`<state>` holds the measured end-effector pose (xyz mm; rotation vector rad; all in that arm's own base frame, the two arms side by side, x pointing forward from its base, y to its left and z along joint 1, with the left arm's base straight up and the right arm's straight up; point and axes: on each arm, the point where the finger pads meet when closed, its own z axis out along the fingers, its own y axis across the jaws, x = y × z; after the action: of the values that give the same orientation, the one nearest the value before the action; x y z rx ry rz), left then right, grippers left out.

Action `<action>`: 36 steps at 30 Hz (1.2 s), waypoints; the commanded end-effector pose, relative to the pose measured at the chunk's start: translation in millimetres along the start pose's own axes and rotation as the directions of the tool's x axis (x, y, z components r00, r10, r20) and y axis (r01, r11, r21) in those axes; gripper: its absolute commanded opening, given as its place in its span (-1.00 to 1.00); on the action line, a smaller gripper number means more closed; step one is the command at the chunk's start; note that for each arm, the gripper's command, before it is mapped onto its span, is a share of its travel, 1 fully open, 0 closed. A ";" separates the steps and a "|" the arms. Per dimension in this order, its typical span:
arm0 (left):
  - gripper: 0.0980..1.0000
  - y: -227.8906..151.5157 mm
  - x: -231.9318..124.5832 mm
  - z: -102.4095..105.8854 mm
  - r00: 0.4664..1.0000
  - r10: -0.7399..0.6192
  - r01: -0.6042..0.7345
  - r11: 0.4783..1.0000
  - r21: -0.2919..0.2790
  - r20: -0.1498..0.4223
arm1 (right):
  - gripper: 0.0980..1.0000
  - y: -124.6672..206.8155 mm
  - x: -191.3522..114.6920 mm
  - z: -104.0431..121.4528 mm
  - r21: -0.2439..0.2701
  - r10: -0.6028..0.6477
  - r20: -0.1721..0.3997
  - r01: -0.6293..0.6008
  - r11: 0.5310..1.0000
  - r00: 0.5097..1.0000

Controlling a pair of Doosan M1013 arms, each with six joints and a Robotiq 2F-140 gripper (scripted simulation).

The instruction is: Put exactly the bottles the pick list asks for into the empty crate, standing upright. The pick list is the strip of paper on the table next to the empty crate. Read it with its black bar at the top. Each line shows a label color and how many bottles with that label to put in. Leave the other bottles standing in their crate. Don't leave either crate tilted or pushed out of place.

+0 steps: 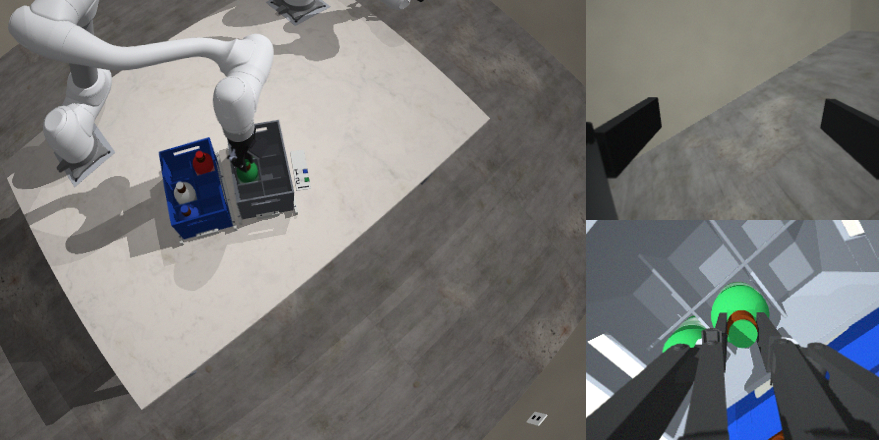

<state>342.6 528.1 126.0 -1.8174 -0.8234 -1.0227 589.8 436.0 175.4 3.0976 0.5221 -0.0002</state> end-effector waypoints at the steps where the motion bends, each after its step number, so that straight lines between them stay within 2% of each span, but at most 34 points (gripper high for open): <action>1: 1.00 -0.1 0.6 0.1 1.000 0.000 0.000 1.000 0.000 -0.001 | -1.00 -0.2 0.3 0.7 0.001 0.000 -0.001 0.000 1.000 1.000; 15: 1.00 -0.1 0.6 0.1 1.000 0.000 0.000 1.000 0.000 -0.001 | -1.00 -0.2 0.3 2.2 0.001 0.000 -0.001 0.000 1.000 1.000; 16: 1.00 -0.1 0.6 0.1 1.000 0.000 0.000 1.000 0.000 -0.001 | -0.24 -0.2 0.3 4.5 0.001 0.000 -0.001 0.000 1.000 1.000; 36: 1.00 -0.1 0.6 0.1 1.000 0.000 0.000 1.000 0.000 -0.001 | -0.24 -0.2 0.3 4.4 0.001 0.000 -0.001 0.000 1.000 1.000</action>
<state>342.6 528.1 126.0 -1.8174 -0.8234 -1.0227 589.8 436.0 170.1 3.0977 0.5221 0.0000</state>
